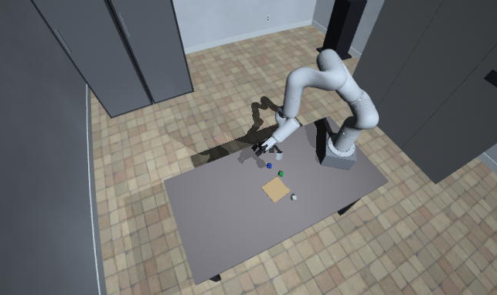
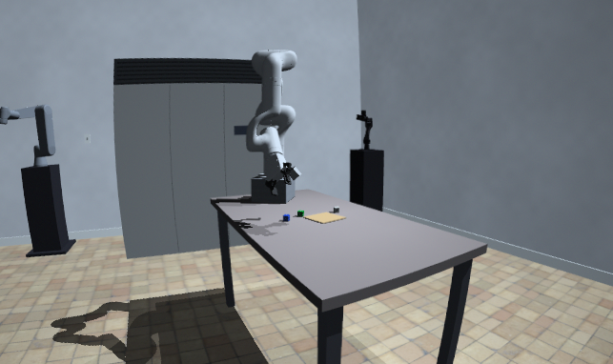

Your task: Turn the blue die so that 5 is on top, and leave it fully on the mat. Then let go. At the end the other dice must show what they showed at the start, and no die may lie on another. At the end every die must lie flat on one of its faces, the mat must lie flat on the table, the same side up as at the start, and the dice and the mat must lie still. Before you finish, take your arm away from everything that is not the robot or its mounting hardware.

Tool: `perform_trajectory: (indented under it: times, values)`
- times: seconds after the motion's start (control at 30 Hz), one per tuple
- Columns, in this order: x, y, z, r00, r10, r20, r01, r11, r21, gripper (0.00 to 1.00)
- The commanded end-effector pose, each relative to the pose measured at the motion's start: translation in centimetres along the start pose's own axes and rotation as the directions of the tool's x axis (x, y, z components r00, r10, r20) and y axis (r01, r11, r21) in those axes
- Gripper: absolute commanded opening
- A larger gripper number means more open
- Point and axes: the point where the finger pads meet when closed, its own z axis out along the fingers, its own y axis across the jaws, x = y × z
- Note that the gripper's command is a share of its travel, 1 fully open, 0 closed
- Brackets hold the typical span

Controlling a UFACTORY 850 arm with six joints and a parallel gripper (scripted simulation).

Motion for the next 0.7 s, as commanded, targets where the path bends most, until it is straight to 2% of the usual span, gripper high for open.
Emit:
perform_trajectory:
  times: [0.0, 0.57, 0.67]
  values:
    - [-0.07, 0.08, 0.00, 1.000, 0.000, 0.001, 0.000, 1.000, -0.001, 1.00]
    - [-0.06, 0.08, 0.00, 1.000, 0.000, 0.001, 0.000, 1.000, -0.001, 1.00]
    - [0.10, -0.15, 0.15, 1.000, 0.012, -0.006, -0.012, 0.999, 0.032, 1.00]
